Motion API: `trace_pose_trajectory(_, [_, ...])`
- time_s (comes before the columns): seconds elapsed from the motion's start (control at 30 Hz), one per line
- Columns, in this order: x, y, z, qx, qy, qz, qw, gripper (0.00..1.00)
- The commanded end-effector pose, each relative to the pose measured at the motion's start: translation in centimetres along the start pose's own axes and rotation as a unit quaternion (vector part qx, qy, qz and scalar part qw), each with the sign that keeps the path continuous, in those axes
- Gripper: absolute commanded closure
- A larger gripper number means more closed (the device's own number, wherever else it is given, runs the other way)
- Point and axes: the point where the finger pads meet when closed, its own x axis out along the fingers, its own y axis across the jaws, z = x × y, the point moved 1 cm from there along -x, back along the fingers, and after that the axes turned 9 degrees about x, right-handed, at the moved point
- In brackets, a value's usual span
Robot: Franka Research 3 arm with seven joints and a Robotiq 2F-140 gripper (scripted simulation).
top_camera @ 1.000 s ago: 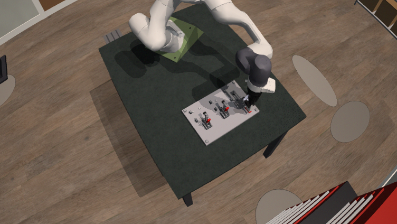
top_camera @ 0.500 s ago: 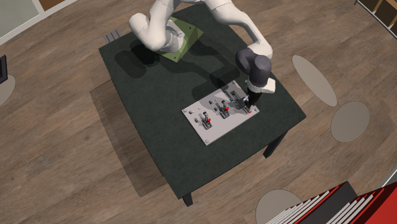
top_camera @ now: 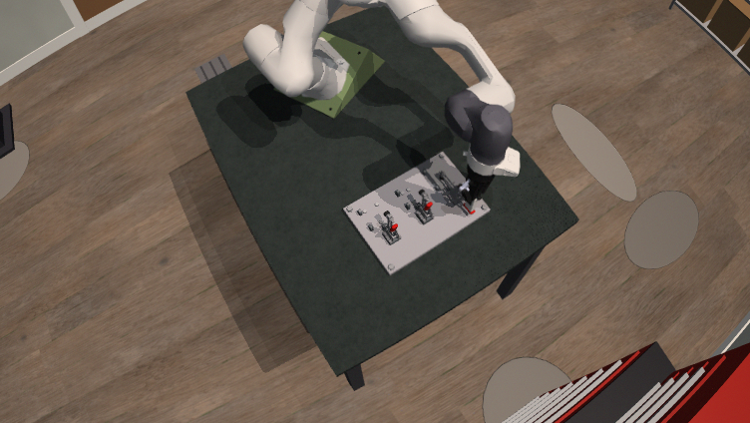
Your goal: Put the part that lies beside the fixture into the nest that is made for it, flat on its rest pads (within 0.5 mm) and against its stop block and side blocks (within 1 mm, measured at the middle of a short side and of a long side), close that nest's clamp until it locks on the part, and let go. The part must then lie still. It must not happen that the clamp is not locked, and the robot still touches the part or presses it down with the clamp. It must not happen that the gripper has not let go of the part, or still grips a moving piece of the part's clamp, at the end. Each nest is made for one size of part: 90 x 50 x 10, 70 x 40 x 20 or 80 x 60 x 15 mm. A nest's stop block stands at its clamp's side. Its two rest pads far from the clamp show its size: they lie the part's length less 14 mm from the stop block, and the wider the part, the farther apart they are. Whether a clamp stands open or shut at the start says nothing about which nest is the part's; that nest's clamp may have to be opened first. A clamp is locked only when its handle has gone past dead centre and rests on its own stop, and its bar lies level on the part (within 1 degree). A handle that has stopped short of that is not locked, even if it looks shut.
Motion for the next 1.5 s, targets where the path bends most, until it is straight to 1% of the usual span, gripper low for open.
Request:
trace_pose_trajectory(0.0, [0.3,0.0,0.1,0.0,-0.001,-0.002,1.0,1.0])
trace_pose_trajectory(0.4, [0.3,0.0,0.1,0.0,-0.001,-0.002,1.0,1.0])
trace_pose_trajectory(0.67, [-0.3,0.0,0.1,0.0,-0.001,-0.002,1.0,1.0])
trace_pose_trajectory(0.87, [-1.8,0.0,0.1,0.0,-0.001,-0.002,1.0,1.0])
trace_pose_trajectory(1.17, [-4.8,0.0,0.1,0.0,-0.001,-0.002,1.0,1.0])
trace_pose_trajectory(1.23, [-4.8,0.0,0.1,0.0,-0.001,-0.002,1.0,1.0])
trace_pose_trajectory(1.47, [-6.5,0.0,0.1,0.0,-0.001,-0.002,1.0,1.0])
